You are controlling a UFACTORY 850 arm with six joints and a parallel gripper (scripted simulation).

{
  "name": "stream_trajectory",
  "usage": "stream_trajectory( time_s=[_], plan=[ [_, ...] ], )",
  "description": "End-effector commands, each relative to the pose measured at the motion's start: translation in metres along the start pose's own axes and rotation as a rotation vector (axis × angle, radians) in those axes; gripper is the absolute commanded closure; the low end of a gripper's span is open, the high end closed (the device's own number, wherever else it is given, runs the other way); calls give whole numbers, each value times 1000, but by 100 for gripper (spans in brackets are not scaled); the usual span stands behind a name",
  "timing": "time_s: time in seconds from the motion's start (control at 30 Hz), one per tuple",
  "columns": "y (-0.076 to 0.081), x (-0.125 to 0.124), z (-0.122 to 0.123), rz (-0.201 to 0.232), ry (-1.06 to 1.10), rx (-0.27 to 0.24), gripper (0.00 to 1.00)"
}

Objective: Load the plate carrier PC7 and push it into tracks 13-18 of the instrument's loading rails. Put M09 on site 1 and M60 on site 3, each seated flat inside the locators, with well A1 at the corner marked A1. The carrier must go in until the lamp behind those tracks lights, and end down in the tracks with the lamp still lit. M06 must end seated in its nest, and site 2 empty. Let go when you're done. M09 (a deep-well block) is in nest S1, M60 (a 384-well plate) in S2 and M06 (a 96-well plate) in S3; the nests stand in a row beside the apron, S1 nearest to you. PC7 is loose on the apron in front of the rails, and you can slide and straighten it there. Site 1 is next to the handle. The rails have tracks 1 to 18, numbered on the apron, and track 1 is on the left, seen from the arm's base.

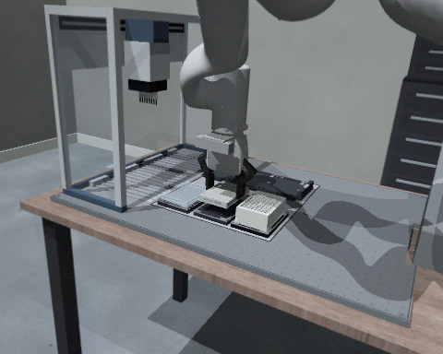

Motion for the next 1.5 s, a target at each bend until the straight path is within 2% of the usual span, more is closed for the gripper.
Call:
stream_trajectory(
  time_s=[0.0,1.47],
  plan=[
    [6,1,0,1,0,0,100],
    [71,1,0,2,0,0,100]
  ],
)
Point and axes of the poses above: the point where the finger pads meet when closed, its own y axis back along the fingers, its own x axis across the jaws, z = x × y, the point moved 10 cm from there along y, back along the fingers, and after that the axes turned 11 degrees about -y, right-handed, at the moved point
